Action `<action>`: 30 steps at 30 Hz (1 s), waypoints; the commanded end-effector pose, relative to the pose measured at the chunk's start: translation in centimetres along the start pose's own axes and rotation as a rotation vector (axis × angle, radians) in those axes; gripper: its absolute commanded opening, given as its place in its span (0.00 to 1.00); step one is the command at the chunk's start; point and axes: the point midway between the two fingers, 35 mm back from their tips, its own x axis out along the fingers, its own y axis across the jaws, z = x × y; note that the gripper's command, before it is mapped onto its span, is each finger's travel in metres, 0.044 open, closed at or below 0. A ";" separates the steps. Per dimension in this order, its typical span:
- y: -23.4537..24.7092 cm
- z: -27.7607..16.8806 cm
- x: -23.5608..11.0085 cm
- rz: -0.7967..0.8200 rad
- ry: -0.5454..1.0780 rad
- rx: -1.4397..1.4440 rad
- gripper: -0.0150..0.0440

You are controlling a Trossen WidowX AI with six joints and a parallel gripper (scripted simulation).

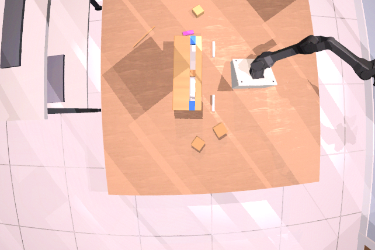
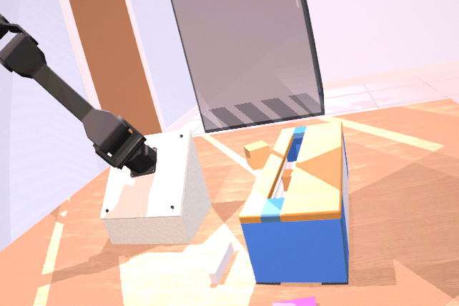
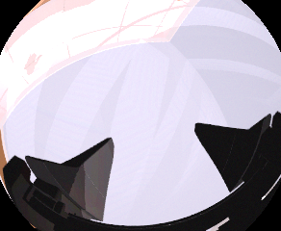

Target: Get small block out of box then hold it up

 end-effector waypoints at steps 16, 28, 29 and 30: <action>4.9 -5.9 -21.1 0.176 0.604 0.784 0.93; 6.0 -2.9 -42.8 0.008 1.297 1.387 0.93; 5.9 -2.2 -44.5 -0.022 1.357 1.428 0.93; 5.8 -1.5 -46.2 -0.055 1.417 1.469 0.93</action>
